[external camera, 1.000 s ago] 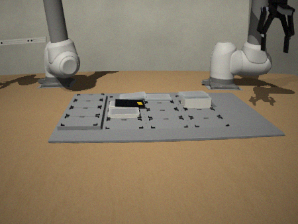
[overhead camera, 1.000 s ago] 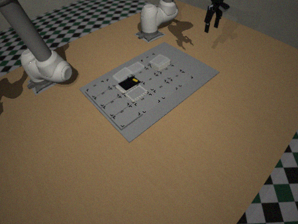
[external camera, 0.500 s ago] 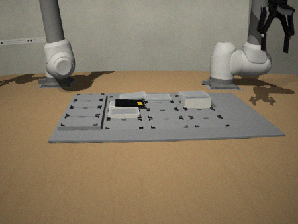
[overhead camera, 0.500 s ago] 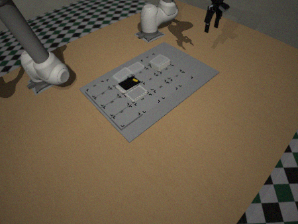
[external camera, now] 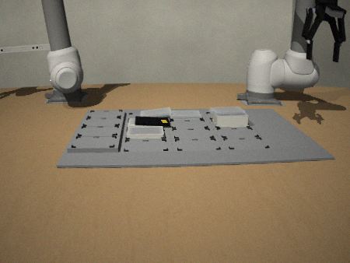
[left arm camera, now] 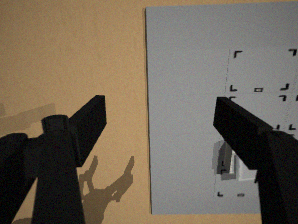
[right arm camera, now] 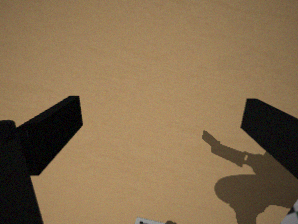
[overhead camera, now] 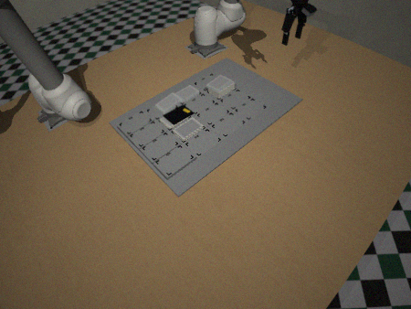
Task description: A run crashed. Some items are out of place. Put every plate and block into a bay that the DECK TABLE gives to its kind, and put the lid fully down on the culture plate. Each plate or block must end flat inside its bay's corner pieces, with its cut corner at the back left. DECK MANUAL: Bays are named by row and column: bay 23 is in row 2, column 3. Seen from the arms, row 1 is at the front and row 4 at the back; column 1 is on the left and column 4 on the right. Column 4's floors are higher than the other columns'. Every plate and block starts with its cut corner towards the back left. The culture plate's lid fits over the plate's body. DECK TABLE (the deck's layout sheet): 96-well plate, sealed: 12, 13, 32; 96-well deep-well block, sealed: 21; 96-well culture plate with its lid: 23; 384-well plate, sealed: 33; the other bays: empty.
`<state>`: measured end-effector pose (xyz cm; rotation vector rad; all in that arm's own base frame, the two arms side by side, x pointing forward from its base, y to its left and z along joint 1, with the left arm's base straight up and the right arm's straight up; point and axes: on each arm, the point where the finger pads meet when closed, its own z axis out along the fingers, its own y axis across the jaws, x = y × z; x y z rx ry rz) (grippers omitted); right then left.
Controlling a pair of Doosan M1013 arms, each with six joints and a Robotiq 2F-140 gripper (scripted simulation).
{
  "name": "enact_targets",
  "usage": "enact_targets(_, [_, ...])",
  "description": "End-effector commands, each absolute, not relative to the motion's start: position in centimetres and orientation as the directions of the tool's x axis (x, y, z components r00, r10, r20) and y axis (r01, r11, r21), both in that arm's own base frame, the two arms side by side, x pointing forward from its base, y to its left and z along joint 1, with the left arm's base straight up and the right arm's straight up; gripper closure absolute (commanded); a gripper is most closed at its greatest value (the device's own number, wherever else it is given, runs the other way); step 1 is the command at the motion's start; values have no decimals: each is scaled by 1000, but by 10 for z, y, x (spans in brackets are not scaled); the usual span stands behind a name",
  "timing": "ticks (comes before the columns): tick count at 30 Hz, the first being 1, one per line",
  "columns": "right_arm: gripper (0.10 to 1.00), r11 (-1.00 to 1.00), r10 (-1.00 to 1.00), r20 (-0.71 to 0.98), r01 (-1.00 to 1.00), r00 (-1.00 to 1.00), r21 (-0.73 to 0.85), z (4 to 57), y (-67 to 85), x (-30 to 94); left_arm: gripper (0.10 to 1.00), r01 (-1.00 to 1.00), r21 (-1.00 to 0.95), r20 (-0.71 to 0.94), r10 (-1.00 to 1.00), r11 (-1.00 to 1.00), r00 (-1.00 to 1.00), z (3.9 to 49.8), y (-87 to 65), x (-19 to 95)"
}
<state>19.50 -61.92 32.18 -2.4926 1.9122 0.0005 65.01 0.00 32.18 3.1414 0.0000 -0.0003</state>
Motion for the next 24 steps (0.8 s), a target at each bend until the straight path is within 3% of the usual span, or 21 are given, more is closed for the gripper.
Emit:
enact_targets(1, [98, -259, -966, 1, -966, 259, 0, 323, -622, 188, 400, 0, 0, 1, 0, -1000, 1000, 323, 0, 650])
enact_targets(24, [98, -87, -996, 1, -996, 87, 0, 323, -644, 85, 400, 0, 0, 1, 0, -1000, 1000, 323, 0, 650])
